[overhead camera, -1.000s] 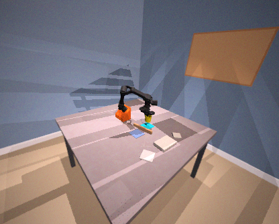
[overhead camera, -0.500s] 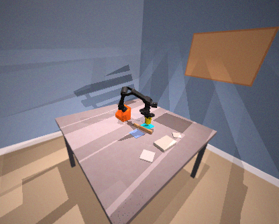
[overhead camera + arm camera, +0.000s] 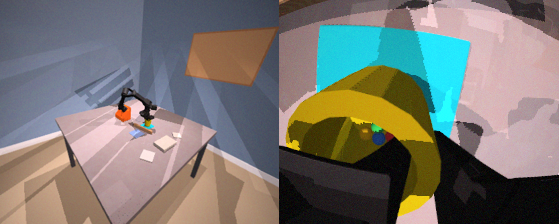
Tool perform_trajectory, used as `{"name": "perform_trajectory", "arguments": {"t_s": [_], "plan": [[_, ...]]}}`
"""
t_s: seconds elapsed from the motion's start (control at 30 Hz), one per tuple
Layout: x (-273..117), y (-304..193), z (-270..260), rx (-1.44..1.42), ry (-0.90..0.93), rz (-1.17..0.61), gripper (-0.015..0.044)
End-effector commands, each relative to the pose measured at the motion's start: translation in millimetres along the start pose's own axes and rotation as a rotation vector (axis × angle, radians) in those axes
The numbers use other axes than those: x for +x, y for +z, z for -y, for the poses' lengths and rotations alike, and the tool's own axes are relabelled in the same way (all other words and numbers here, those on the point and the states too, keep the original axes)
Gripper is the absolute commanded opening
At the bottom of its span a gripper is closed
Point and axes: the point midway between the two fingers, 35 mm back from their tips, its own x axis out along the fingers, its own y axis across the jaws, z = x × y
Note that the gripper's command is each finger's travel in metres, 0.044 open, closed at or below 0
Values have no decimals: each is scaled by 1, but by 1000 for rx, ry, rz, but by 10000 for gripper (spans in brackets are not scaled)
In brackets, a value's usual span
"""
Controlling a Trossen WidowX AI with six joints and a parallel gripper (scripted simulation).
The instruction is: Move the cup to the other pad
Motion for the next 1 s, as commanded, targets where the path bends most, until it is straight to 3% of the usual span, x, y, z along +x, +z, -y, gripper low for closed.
{"name": "perform_trajectory", "arguments": {"t_s": [0.0,0.37,0.57,0.97], "plan": [[0,0,0,0,0,0,0],[0,0,0,0,0,0,0],[0,0,0,0,0,0,147],[-11,-1,-1,-2,0,0,147]]}}
